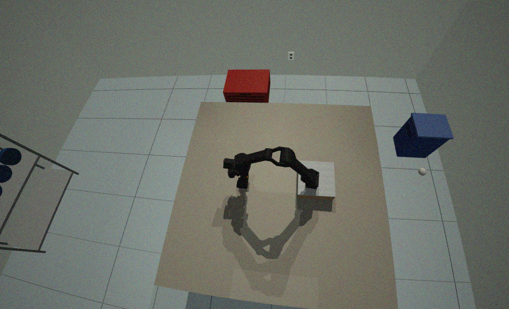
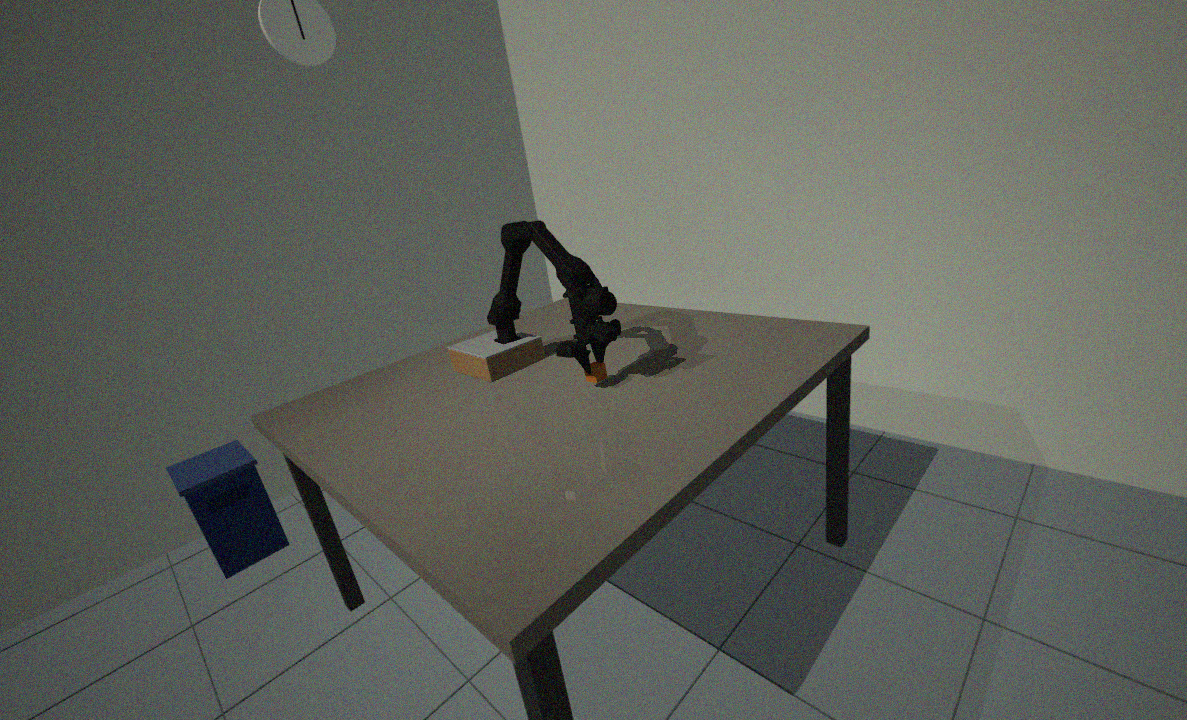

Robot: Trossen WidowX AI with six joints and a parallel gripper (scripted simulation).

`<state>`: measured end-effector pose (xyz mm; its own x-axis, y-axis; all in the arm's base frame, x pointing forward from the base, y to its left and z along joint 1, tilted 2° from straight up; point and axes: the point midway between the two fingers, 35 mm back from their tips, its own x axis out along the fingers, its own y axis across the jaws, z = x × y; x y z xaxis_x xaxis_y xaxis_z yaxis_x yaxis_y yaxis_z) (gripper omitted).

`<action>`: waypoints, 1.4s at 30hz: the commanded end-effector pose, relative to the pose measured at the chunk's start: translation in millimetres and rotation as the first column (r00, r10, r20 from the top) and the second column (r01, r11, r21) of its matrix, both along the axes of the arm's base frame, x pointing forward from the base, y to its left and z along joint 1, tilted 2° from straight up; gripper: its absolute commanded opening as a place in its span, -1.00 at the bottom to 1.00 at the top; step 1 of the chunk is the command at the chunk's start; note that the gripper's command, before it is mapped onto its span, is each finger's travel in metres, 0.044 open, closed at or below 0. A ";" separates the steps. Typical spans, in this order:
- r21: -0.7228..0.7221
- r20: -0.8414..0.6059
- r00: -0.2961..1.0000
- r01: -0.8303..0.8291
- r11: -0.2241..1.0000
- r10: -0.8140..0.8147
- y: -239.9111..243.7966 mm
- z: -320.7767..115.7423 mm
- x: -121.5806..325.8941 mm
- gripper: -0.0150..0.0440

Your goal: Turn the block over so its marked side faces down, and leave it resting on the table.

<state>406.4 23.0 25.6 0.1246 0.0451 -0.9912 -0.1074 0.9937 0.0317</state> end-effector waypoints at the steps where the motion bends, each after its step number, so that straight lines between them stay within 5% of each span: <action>1: 0.009 0.062 0.998 -0.004 1.000 0.004 0.6 0.1 0.9 -0.49; 42: 0.065 0.541 0.840 0.004 0.998 -0.039 0.6 -21.8 4.3 -0.49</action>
